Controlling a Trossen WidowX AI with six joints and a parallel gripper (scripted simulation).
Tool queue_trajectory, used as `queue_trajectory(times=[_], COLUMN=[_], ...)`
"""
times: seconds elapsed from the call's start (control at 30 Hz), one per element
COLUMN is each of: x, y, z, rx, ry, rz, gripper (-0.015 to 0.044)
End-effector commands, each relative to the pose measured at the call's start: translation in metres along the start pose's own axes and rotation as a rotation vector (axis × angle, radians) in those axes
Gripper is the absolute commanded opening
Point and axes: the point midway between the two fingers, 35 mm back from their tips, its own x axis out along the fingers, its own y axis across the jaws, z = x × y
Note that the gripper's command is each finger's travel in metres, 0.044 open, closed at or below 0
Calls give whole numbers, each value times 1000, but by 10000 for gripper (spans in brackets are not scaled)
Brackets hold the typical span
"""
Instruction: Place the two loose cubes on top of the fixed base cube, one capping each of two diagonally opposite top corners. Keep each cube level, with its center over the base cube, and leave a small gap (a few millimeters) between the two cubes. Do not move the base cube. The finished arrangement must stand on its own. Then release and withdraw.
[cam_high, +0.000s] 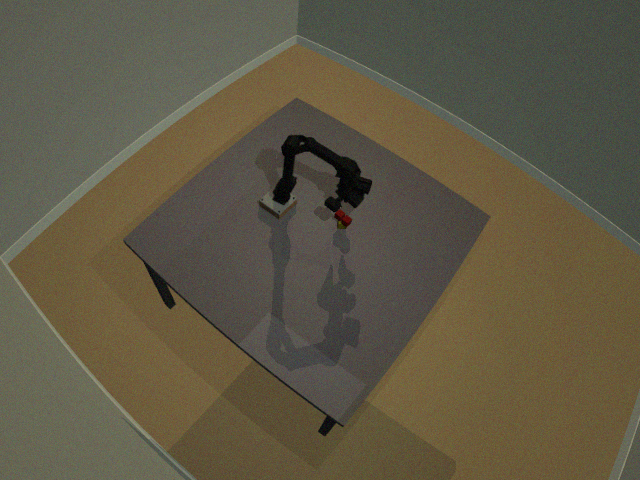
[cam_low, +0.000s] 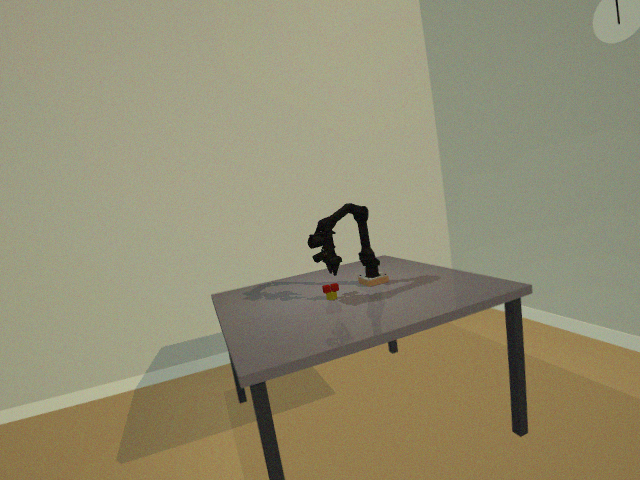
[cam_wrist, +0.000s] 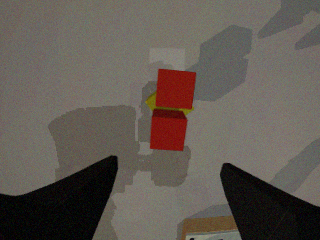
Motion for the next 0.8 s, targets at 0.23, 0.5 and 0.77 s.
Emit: queue_trajectory(times=[0.23,0.5,0.77], x=[-2,-3,-3], y=[93,110,110], z=[-26,-36,-36], rx=[-1,1,1], ry=[0,4,4], rz=[8,9,9], gripper=[400,400,400])
